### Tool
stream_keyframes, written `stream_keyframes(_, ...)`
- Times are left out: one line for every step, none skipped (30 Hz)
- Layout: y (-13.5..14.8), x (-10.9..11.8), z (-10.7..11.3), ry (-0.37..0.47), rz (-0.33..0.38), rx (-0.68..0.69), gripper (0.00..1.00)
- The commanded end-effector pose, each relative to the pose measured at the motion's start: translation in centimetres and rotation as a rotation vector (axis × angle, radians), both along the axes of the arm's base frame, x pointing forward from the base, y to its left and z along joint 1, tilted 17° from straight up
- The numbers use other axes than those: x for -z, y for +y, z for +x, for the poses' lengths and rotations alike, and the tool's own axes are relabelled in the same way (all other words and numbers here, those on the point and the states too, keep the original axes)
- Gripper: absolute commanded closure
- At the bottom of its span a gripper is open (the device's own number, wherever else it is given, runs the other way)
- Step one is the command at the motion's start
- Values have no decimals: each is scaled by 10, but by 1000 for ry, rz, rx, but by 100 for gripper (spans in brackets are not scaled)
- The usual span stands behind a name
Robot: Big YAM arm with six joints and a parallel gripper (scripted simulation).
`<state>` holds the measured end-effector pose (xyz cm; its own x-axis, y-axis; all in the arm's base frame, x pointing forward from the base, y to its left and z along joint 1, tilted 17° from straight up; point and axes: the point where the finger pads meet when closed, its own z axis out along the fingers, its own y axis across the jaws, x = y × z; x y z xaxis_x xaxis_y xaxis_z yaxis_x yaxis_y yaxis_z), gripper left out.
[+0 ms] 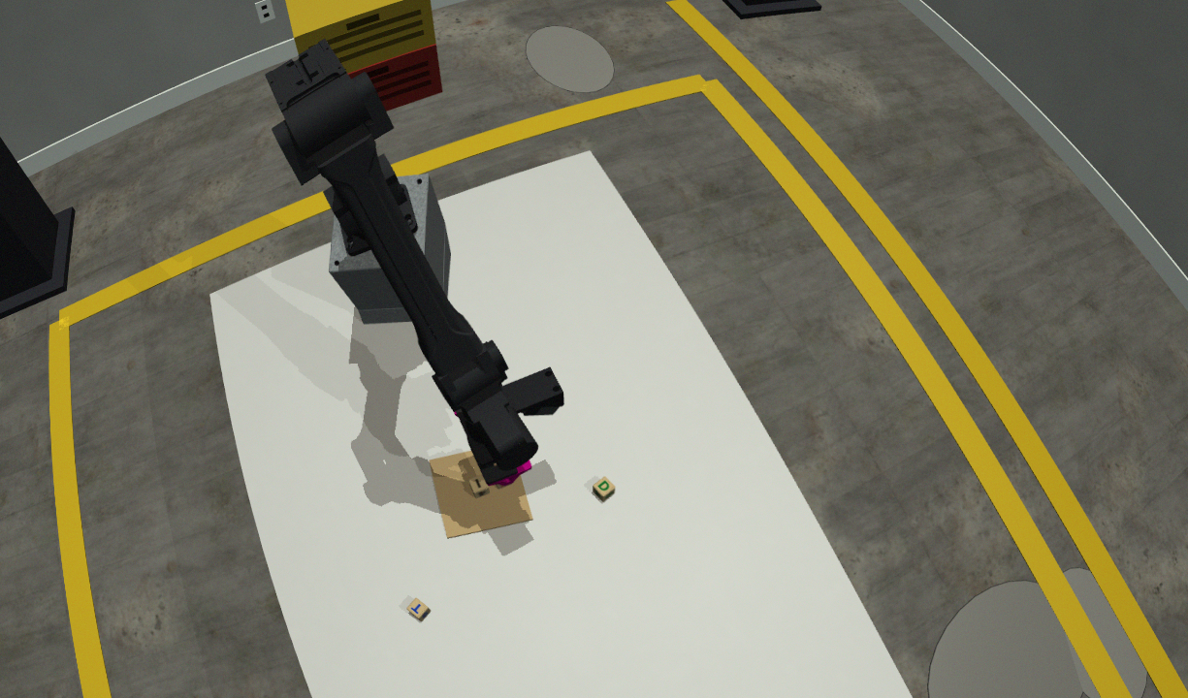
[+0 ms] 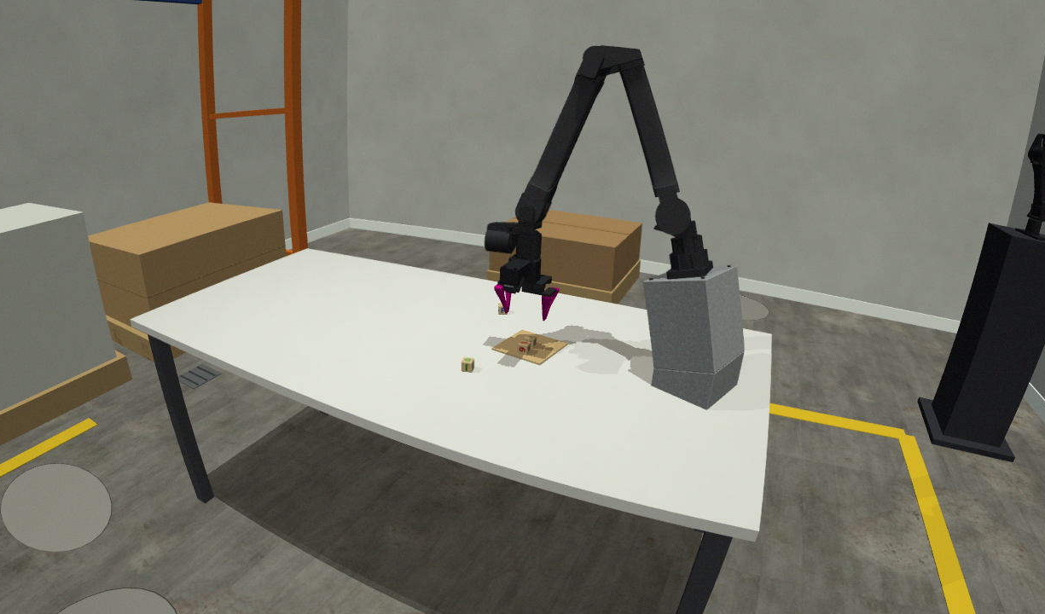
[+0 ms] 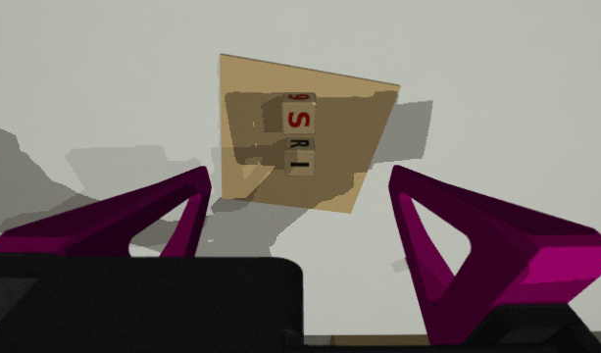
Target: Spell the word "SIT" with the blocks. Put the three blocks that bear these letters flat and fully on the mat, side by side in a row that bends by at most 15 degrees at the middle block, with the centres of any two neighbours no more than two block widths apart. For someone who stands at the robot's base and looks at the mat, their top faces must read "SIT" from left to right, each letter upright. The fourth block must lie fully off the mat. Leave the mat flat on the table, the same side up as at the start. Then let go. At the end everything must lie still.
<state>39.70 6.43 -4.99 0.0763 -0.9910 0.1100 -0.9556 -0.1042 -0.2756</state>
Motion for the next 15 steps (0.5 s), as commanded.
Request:
stream_keyframes(-5, -3, 17, -3, 17, 56, 0)
stream_keyframes(-5, -3, 17, -3, 17, 56, 0)
stream_keyframes(-5, -3, 17, -3, 17, 56, 0)
stream_keyframes(-10, -5, 25, -6, 31, 99, 0)
stream_keyframes(-18, -9, 38, -11, 49, 159, 0)
stream_keyframes(-30, -13, 54, -18, 72, 237, 0)
stream_keyframes(-44, -18, 72, -27, 99, 329, 0)
stream_keyframes(-44, -18, 72, -27, 99, 329, 0)
stream_keyframes(-60, -23, 89, -36, 126, 415, 0)
stream_keyframes(-62, -24, 91, -37, 130, 430, 0)
stream_keyframes(-82, -30, 110, -48, 156, 516, 0)
stream_keyframes(-97, -36, 121, -59, 174, 568, 0)
stream_keyframes(-104, -37, 128, -61, 189, 622, 0)
stream_keyframes(-126, -43, 143, -74, 207, 678, 0)
stream_keyframes(-143, -49, 152, -86, 226, 733, 0)
